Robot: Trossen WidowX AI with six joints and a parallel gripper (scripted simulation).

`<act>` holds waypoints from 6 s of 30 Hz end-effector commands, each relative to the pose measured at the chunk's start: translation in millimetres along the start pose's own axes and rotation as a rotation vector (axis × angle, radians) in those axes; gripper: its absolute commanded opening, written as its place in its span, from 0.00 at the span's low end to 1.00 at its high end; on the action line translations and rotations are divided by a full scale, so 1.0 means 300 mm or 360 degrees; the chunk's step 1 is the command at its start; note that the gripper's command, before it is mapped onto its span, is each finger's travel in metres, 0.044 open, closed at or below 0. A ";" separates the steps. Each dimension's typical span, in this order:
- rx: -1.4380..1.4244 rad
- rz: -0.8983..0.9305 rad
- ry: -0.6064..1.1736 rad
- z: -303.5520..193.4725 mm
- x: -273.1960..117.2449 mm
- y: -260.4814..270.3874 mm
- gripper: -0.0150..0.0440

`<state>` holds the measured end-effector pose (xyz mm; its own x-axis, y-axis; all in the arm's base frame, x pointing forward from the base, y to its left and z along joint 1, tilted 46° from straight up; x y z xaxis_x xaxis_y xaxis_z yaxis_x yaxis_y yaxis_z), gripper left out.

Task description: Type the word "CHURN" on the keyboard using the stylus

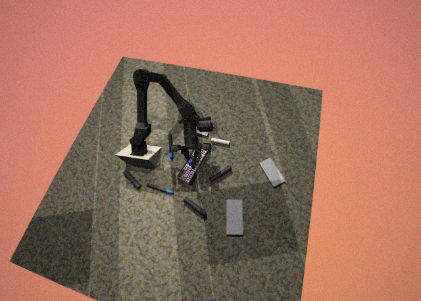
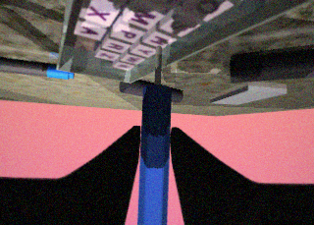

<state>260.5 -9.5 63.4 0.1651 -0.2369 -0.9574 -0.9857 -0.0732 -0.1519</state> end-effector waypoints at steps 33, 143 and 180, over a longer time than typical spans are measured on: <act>0.0003 0.0004 0.0011 -0.085 -0.046 0.004 0.39; 0.0005 0.0001 0.0006 0.010 -0.215 -0.031 0.39; 0.0003 0.0005 0.0011 -0.056 0.018 0.109 0.25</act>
<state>231.7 -32.8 63.2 0.1701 -0.2432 -0.9550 -0.9849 -0.0739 -0.1566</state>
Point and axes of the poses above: the point midway between the two fingers, 35 mm back from their tips, its own x axis out along the fingers, its own y axis across the jaws, z = x × y, the point moved 5 cm from there along -x, back along the fingers, and after that the axes turned 1 degree about -x, right-handed, at the moved point
